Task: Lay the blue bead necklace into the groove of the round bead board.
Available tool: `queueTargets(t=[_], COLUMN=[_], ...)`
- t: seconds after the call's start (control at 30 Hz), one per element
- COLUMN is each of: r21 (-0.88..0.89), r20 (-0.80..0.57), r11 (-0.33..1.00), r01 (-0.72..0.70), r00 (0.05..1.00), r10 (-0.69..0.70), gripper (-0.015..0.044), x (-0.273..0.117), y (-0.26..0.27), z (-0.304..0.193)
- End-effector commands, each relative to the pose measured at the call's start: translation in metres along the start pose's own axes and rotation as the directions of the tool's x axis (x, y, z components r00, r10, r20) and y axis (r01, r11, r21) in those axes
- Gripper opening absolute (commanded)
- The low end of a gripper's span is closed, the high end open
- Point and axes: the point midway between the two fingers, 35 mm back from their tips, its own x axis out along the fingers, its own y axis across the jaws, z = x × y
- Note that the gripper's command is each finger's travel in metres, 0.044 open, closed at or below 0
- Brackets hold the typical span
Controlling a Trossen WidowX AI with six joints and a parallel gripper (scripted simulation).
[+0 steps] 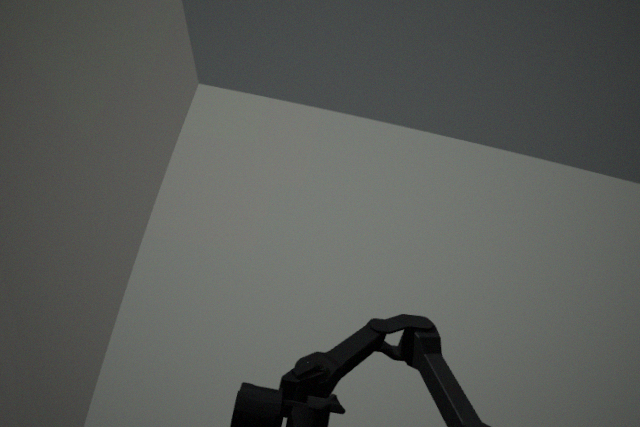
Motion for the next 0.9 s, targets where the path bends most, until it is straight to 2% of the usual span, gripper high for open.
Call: queueTargets(t=[0.0, 0.17, 0.3, 0.87], r21=[0.029, 0.029, 0.034, 0.029], r20=[0.004, 0.004, 0.001, 0.004], r11=[1.000, 1.000, 0.999, 1.000], r01=[0.001, 0.001, -0.004, 0.000], r00=[1.000, 1.000, 1.000, 1.000], r10=[-0.001, -0.001, 0.004, 0.000], gripper=[0.0120, 0.0120, 0.0120, 0.0120], x=[-0.001, 0.014, 0.007, 0.034], y=[-0.001, -0.001, 0.001, -0.001], z=[0.000, 0.000, 0.001, 0.001])
